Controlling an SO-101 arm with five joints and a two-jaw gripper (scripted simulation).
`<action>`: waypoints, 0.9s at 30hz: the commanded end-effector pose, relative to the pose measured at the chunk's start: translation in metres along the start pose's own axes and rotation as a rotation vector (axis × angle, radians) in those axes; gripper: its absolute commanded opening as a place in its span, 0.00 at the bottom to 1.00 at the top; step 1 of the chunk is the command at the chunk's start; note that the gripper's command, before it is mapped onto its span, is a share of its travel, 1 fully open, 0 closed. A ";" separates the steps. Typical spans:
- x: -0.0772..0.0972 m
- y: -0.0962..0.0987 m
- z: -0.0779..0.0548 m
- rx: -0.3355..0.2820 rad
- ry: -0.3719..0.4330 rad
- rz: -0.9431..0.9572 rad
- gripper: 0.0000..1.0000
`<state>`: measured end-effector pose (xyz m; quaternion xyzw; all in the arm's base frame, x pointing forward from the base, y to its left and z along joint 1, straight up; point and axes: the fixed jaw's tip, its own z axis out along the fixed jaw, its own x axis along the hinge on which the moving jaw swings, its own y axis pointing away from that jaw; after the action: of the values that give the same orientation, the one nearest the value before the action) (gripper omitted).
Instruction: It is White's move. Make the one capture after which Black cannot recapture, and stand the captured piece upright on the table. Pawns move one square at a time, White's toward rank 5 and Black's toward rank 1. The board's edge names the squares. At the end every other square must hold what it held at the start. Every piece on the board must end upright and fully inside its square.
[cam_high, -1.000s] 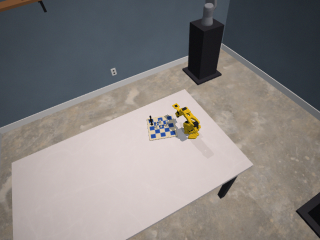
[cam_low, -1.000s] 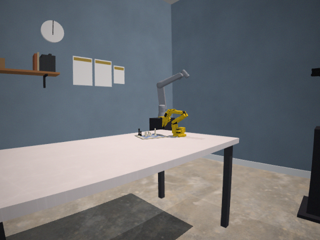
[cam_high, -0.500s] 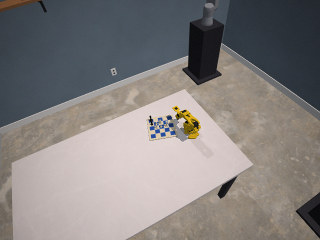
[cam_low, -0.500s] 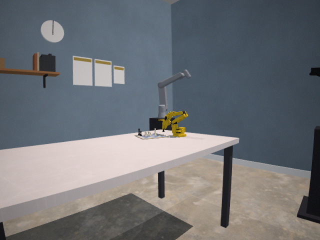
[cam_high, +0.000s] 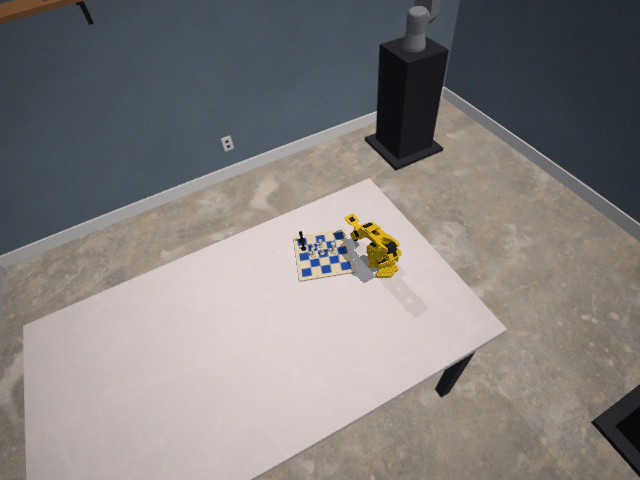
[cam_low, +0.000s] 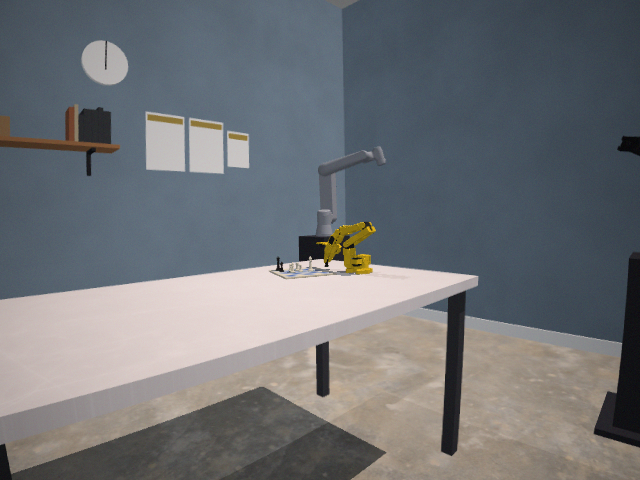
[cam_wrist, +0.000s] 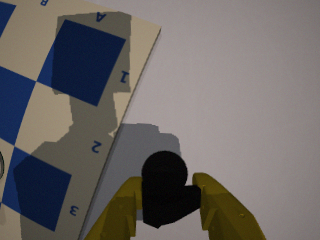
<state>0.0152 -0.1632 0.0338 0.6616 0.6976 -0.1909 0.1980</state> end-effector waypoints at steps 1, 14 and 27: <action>0.005 0.002 0.003 -0.006 0.016 -0.016 0.00; 0.009 0.002 0.004 -0.006 0.017 -0.016 0.00; 0.008 0.002 0.003 -0.006 0.017 -0.016 0.00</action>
<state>0.0150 -0.1597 0.0283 0.6626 0.6987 -0.1873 0.1942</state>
